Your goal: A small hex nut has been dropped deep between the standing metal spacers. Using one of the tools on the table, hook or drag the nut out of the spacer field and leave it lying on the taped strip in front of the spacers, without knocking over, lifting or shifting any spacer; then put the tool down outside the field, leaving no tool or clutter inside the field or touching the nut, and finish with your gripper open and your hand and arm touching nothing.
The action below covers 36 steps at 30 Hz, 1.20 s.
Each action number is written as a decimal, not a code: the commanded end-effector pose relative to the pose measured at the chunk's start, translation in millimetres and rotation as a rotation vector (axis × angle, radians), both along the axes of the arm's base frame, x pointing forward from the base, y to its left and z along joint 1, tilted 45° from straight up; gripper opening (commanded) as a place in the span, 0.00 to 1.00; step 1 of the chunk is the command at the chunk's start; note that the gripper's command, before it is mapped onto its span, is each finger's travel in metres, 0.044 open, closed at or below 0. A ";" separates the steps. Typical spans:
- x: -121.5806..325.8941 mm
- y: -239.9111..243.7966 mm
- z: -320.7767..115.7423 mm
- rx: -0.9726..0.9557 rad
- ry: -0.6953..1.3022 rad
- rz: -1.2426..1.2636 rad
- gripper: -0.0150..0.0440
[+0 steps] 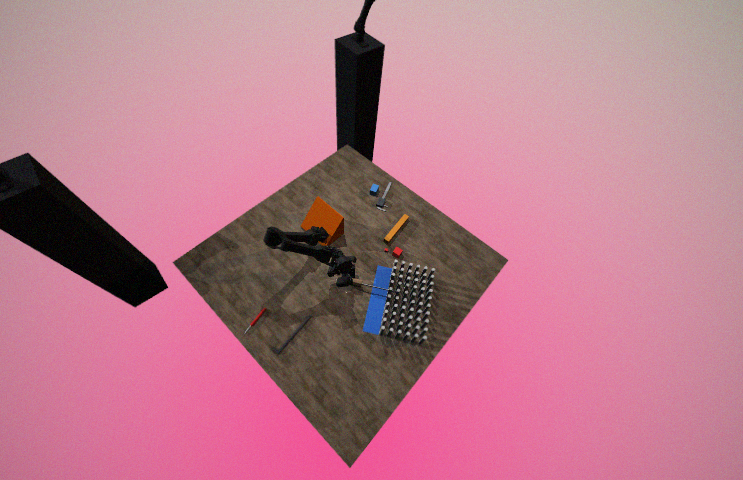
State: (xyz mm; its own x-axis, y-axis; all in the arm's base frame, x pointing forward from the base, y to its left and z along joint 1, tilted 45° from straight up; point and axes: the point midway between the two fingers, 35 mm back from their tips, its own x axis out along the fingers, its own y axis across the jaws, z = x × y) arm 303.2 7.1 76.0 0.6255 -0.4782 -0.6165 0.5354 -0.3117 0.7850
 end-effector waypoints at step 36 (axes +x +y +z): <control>19.1 11.7 -4.0 0.008 -0.016 -0.002 0.25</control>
State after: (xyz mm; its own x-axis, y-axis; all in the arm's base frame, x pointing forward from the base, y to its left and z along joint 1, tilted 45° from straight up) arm 317.6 15.7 69.9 0.6256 -0.4780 -0.6165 0.5349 -0.3124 0.7850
